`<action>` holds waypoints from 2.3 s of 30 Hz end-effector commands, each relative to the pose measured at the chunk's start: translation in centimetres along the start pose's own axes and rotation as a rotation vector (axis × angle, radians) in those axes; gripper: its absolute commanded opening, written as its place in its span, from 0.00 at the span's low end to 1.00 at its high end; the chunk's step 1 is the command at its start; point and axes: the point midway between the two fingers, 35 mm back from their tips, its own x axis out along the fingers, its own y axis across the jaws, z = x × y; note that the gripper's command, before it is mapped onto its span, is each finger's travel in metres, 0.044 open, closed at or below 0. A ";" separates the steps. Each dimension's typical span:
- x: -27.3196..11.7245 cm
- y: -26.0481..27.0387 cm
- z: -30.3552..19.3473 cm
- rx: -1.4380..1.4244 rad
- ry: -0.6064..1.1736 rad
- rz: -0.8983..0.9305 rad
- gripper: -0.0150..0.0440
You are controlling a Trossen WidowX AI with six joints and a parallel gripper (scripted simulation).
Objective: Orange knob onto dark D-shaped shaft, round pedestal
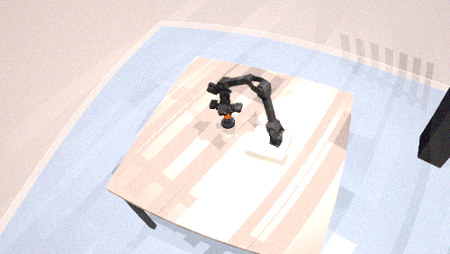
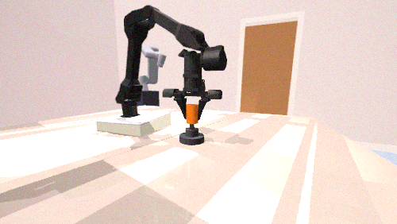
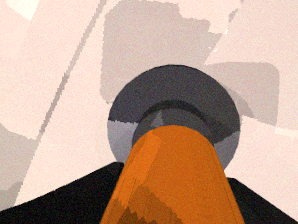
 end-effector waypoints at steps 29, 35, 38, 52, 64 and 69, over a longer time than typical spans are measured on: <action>0.2 0.0 0.0 -0.087 0.002 -0.002 0.25; -0.1 0.0 0.0 -0.113 0.002 -0.002 0.25; -0.2 -0.1 0.0 -0.212 0.002 -0.002 0.25; 0.3 0.1 0.0 -0.297 0.002 -0.002 0.25; 0.4 -0.1 0.0 -0.297 0.002 -0.002 0.25; 0.3 0.0 0.0 -0.297 0.002 -0.002 0.25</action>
